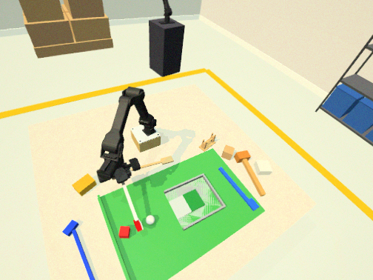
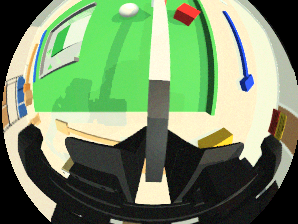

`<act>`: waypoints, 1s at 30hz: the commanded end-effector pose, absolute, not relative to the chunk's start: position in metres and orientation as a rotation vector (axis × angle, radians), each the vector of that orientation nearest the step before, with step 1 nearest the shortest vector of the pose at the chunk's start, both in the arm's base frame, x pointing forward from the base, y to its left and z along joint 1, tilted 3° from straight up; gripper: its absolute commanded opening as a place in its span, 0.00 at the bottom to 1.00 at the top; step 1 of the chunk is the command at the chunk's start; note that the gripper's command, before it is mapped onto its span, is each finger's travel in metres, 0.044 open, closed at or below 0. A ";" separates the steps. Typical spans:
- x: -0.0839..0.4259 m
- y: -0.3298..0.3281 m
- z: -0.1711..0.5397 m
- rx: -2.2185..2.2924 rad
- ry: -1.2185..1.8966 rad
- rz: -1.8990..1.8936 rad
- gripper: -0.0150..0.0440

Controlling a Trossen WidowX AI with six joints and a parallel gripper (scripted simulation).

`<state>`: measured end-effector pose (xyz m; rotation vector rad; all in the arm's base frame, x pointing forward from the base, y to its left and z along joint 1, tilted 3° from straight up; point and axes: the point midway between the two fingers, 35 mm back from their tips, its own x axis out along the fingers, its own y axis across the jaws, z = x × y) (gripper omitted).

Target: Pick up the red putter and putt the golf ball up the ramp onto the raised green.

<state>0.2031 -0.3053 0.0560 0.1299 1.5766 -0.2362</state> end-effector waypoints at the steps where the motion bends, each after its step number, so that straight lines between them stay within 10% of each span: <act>1: 0.202 -0.305 0.046 0.137 1.583 -0.234 0.25; 30: 0.201 -0.309 0.032 0.135 1.580 -0.236 0.25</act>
